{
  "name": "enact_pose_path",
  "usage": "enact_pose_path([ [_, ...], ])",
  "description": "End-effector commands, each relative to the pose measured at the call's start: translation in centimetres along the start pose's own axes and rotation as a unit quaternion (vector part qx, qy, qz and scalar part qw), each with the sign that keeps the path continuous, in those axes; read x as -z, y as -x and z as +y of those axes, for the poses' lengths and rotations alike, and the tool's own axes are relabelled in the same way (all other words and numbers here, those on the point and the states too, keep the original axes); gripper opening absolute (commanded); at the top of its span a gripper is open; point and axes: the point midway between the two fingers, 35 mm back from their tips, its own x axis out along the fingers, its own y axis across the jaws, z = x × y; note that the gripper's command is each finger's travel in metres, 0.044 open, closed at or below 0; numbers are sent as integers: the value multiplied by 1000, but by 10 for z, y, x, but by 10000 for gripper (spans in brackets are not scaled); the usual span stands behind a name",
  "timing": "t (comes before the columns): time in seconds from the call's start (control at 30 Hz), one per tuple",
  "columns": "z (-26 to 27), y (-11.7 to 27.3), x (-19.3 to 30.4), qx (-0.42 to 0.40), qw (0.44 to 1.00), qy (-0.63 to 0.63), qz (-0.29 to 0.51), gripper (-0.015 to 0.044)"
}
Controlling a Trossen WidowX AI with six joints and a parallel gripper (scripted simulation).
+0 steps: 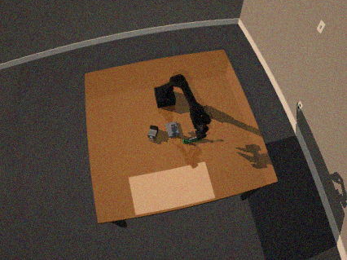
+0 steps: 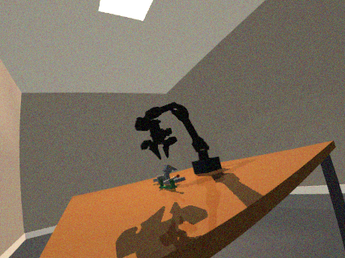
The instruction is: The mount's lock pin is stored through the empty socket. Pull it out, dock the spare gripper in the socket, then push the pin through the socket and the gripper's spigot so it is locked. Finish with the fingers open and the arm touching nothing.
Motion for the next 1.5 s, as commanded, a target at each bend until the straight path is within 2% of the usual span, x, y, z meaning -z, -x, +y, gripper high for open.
enact_pose_path([
  [0.0,2,3,-2,5,1000,14,3,180],
  [0.1,1,-5,-1,5,1000,14,3,180],
  [0.3,2,-63,13,5,1000,14,3,180],
  [1.47,0,-114,22,5,1000,14,3,180],
])
